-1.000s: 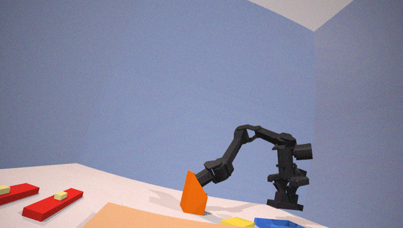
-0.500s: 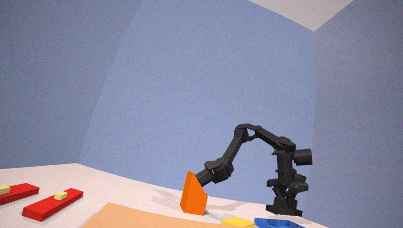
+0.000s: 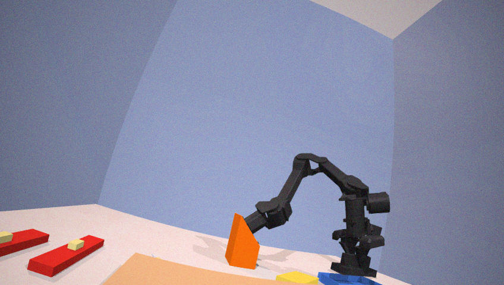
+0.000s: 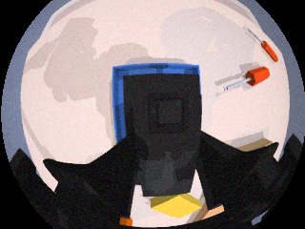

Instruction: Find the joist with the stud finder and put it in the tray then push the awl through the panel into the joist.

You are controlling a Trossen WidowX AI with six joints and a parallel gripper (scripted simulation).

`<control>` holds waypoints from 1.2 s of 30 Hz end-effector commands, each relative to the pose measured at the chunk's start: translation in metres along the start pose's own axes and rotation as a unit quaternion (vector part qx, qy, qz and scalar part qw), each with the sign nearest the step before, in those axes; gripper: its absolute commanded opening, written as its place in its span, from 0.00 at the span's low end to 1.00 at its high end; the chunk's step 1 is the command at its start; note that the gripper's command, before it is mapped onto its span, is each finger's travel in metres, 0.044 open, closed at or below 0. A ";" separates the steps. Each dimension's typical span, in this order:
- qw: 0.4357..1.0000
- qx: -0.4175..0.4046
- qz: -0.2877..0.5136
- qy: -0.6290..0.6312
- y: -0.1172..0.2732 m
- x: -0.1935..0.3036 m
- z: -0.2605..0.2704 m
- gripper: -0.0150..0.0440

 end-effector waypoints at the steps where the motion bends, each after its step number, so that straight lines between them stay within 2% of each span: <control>1: 1.000 0.001 0.000 -0.003 -0.006 0.002 0.001 0.25; 31: 1.000 0.002 -0.006 -0.005 -0.037 0.010 0.005 0.25; 36: 1.000 0.000 -0.006 -0.003 -0.035 0.009 0.005 0.48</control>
Point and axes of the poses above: the point midway between the two fingers, 35 mm back from their tips, its own y axis back along the fingers, its own z axis across the jaws, x = y × z, the point moved 8 cm from there along y, back along the fingers, and after that the axes turned 4 degrees about y, right-handed, at the moved point
